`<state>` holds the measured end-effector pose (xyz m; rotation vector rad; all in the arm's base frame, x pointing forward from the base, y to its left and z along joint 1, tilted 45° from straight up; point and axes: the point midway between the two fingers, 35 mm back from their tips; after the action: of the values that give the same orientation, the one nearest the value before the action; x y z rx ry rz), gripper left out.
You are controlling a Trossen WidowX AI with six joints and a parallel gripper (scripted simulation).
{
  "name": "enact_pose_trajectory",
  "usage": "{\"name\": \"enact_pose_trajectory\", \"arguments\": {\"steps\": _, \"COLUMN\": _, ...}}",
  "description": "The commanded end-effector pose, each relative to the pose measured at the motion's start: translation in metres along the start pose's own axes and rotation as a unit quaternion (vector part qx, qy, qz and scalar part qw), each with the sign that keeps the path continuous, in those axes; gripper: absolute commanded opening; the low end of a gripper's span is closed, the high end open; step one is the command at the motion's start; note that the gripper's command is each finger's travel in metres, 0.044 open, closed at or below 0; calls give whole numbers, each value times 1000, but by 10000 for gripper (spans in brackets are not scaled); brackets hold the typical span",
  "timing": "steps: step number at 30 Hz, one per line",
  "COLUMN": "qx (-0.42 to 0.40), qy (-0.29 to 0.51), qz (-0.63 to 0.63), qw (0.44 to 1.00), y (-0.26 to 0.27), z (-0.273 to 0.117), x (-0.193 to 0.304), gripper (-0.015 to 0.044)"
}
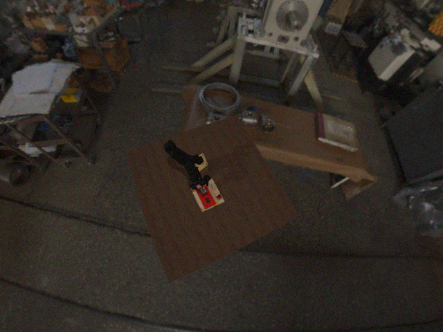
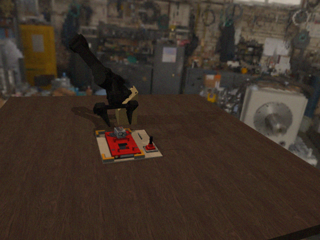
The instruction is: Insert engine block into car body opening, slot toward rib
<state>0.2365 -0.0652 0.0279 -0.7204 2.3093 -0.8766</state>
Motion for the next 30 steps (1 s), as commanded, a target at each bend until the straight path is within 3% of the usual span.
{"name": "enact_pose_trajectory", "arguments": {"steps": 1, "qx": -8, "qy": 13, "qz": -50, "qw": 999, "y": 0, "z": 2, "x": -1, "gripper": 440}}
{"name": "enact_pose_trajectory", "arguments": {"steps": 16, "qx": -59, "qy": 58, "qz": -277, "qw": 957, "y": 3, "z": 6, "x": -4, "gripper": 440}}
{"name": "enact_pose_trajectory", "arguments": {"steps": 30, "qx": -117, "qy": 81, "qz": -477, "qw": 867, "y": 5, "z": 8, "x": -7, "gripper": 440}}
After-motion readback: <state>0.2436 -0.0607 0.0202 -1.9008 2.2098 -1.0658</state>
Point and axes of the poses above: the point midway between the two fingers, 35 mm back from their tips, its own z axis out along the fingers, its own y axis across the jaws, x = y × z, and after that the axes turned 3 degrees about -z, right-handed
